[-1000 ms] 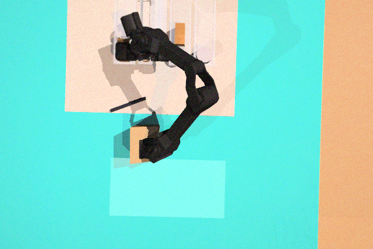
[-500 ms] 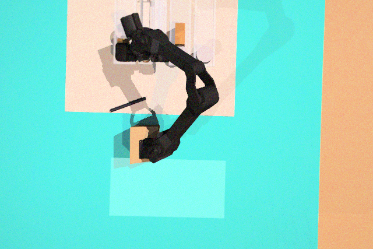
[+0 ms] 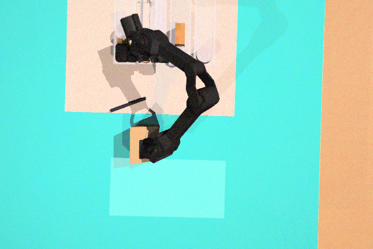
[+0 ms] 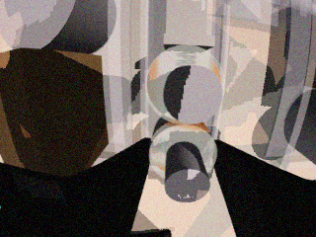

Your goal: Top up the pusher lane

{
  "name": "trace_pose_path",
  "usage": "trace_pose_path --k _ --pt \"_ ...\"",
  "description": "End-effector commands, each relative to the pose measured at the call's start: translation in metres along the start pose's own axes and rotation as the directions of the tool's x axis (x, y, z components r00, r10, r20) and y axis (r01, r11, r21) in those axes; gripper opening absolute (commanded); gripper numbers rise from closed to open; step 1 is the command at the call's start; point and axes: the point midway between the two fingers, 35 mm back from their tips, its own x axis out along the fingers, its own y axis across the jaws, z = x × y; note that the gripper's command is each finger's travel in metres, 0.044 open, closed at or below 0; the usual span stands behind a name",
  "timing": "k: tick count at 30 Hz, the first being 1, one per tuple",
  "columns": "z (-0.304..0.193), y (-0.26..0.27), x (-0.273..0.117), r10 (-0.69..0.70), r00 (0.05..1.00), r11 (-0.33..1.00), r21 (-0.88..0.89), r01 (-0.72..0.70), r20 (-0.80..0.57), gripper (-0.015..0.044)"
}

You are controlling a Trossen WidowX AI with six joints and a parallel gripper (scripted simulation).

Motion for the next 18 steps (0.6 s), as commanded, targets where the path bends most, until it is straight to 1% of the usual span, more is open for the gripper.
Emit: trace_pose_path --k 1,18 --pt "0.0008 -0.0013 -0.0003 -0.003 1.0 1.0 0.01 0.003 0.007 0.0" --pt "-0.0021 0.0002 0.0001 -0.003 1.0 1.0 0.01 0.003 0.007 0.0"
